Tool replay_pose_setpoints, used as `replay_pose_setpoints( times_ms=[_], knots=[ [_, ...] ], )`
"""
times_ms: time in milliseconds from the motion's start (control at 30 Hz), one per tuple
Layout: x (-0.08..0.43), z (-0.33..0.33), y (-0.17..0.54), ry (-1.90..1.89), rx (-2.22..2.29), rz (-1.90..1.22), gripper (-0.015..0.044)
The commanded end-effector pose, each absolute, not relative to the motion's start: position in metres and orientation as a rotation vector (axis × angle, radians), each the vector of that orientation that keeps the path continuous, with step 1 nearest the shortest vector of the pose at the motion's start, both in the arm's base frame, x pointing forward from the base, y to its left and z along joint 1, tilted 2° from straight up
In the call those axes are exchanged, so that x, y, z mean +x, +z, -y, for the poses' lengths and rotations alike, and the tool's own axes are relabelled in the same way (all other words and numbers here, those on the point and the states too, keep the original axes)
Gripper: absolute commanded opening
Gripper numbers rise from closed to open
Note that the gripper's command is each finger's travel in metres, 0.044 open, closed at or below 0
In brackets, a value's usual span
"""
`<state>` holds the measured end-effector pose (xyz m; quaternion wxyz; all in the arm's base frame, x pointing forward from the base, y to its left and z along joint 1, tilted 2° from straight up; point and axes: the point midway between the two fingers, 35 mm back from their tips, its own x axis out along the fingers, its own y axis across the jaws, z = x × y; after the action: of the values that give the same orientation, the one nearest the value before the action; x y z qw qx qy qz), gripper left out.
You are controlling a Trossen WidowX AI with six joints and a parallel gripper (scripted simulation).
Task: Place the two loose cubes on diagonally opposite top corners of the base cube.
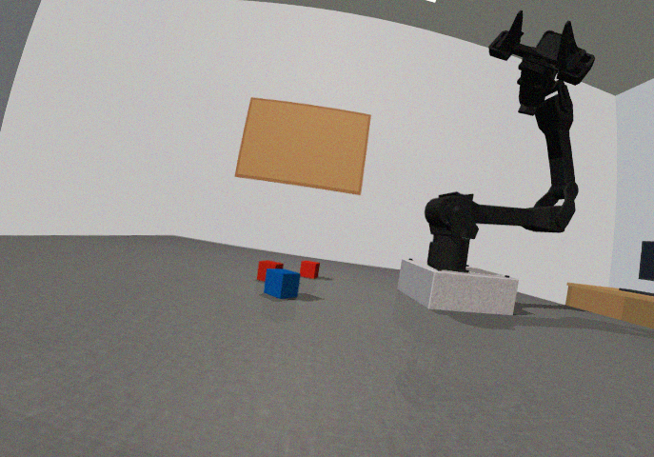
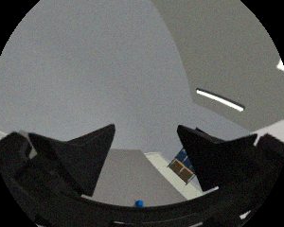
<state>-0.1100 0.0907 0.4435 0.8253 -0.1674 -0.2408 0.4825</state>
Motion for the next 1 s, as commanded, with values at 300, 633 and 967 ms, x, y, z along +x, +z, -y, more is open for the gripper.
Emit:
replay_pose_setpoints(
  times_ms=[300, 633, 967],
  knots=[
    [-0.028, -0.099, 0.453, 0.945, -0.388, 0.339, 0.0265],
    [0.085, -0.108, 0.433, 0.858, -0.481, 0.070, 0.0265],
    [0.179, -0.108, 0.386, 0.807, -0.616, -0.209, 0.0265]
  ],
)
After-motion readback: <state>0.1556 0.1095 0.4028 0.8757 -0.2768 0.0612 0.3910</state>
